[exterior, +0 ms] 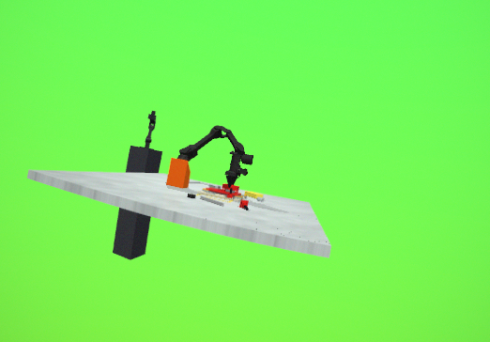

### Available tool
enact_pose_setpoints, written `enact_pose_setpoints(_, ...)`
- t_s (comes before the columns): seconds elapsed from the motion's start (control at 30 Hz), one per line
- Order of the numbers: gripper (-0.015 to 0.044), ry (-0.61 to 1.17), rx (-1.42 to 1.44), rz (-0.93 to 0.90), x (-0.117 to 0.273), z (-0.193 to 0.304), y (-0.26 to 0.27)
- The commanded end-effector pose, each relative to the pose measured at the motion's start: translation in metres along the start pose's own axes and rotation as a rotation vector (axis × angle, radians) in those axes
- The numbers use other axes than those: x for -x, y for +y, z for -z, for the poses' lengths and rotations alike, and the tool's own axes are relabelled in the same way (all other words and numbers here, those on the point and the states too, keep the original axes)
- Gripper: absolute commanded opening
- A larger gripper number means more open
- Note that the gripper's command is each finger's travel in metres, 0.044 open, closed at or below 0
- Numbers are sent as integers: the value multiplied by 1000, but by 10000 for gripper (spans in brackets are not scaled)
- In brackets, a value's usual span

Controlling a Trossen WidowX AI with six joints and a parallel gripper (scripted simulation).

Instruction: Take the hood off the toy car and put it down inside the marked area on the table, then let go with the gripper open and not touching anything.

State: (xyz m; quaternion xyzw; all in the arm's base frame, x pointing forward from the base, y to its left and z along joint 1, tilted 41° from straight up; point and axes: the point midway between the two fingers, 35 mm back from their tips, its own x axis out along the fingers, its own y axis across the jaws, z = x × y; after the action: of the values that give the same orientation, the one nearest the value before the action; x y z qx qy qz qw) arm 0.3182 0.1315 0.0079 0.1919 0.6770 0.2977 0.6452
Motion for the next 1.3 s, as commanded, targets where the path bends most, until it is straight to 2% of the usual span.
enact_pose_setpoints(0.0,0,-5,4,2,5,-1,-1)
enact_pose_setpoints(0.33,0,-5,3,3,14,-2,-1)
enact_pose_setpoints(0.67,0,-5,3,4,54,-1,-1)
enact_pose_setpoints(0.8,0,-3,-4,-1,47,0,-2)
enact_pose_setpoints(1.27,0,-11,0,27,53,-3,-73)
